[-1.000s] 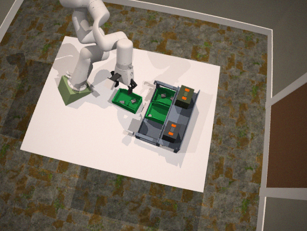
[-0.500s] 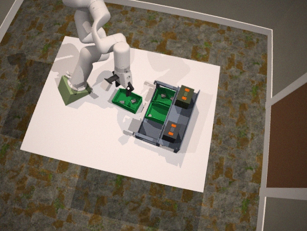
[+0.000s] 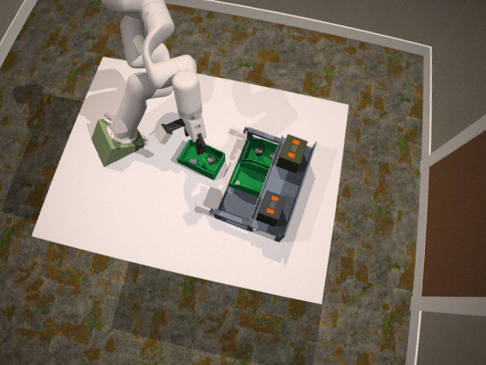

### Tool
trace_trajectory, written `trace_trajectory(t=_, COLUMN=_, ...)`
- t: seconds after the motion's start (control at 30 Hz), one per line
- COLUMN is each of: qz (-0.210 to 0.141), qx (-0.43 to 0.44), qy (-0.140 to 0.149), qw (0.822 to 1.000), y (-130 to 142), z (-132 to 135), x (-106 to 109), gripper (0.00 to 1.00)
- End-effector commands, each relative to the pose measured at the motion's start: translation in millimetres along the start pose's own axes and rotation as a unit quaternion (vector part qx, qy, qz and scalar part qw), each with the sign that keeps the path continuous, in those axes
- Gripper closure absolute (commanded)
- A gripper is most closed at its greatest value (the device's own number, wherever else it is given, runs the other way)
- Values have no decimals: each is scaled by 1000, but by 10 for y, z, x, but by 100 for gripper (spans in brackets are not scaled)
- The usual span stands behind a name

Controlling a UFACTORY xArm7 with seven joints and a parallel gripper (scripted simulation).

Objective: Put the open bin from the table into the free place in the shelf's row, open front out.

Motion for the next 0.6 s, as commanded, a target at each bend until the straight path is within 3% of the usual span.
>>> trace_trajectory(t=0.0, qz=-6, qx=-14, qy=-1, qw=1000, y=-5, z=-10, x=10, gripper=0)
trace_trajectory(t=0.2, qz=-6, qx=-14, qy=-1, qw=1000, y=-5, z=-10, x=10, gripper=0)
trace_trajectory(t=0.37, qz=-58, qx=-131, qy=2, qw=990, y=-75, z=-14, x=5, gripper=0)
trace_trajectory(t=0.57, qz=-58, qx=-131, qy=2, qw=990, y=-75, z=-14, x=5, gripper=0)
Point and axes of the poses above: the point where the finger pads meet when closed, its own x axis back along the fingers, its own z axis across the jaws, y = z × x, the point moved 6 cm from there along x, back along the fingers, and after that the axes turned 10 degrees about x, right-handed, at the moved point
